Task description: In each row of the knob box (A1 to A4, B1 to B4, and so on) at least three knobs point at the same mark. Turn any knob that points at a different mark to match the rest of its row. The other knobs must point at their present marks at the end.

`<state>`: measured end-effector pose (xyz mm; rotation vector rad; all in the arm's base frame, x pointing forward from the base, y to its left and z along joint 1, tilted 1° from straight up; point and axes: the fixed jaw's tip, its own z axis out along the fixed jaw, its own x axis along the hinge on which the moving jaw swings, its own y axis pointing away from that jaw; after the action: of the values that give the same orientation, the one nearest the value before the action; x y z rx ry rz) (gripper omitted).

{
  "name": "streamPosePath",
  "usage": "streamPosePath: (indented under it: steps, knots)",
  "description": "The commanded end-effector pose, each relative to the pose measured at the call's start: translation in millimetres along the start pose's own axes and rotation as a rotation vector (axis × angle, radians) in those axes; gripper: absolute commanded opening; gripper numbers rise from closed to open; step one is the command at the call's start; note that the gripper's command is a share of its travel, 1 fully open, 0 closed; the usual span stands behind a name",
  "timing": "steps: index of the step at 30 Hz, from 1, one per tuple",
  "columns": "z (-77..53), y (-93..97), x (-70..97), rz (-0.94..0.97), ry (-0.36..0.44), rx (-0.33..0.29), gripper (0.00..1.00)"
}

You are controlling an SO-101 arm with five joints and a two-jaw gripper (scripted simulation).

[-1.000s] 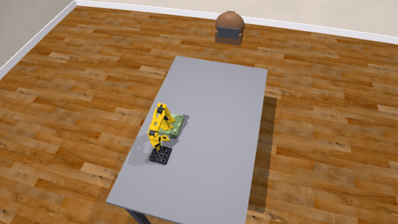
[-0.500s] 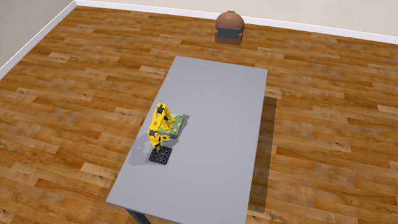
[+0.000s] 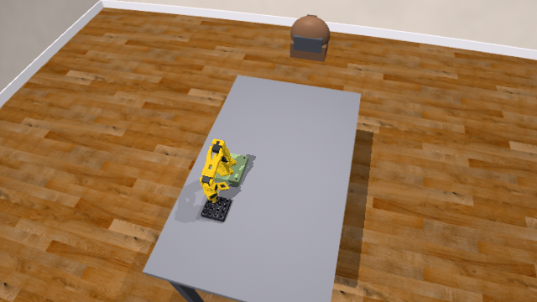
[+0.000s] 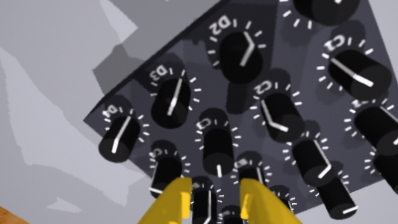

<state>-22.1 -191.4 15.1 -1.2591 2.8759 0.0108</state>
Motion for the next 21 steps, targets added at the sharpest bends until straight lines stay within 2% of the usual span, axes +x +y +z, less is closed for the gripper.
streamPosePath:
  steps: [1,21]
  knots:
    - [2.5,-0.2,-2.6,-0.006,-0.007,-0.004,0.10]
    - [0.8,-0.9,-2.0,-0.006,-0.007,-0.004,0.10]
